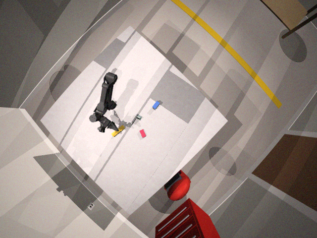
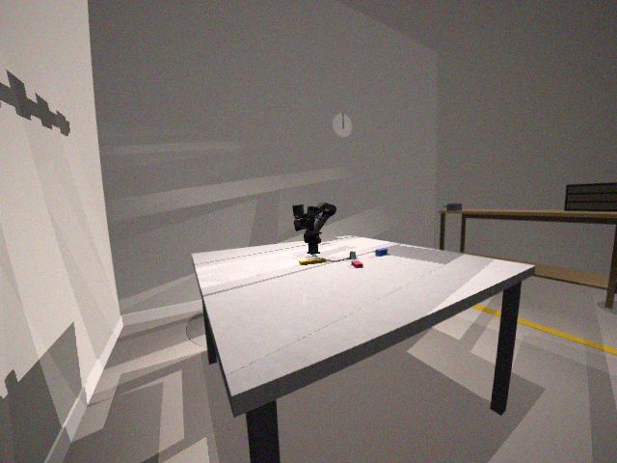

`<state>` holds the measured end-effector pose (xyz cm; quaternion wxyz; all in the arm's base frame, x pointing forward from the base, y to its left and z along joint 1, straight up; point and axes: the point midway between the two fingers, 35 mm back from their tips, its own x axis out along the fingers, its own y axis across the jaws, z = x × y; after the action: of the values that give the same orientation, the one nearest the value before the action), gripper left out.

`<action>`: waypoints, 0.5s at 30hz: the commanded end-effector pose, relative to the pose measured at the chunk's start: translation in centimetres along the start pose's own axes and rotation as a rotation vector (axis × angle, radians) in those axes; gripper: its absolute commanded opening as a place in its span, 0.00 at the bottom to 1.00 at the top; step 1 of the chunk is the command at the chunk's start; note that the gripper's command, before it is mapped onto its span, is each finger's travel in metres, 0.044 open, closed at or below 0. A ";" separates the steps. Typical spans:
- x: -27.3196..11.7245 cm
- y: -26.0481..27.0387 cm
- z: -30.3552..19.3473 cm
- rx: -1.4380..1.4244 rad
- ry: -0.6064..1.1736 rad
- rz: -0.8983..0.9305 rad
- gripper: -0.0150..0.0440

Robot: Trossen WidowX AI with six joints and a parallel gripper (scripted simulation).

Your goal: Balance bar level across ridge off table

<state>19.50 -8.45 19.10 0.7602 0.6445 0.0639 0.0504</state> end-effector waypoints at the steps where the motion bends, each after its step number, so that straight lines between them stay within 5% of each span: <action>1: 0.5 -0.2 0.7 -0.072 -0.017 -0.031 0.79; 15: 1.9 -0.9 2.4 -0.327 -0.026 -0.160 0.79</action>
<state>21.35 -10.23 18.88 0.8418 0.5334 0.0829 0.0040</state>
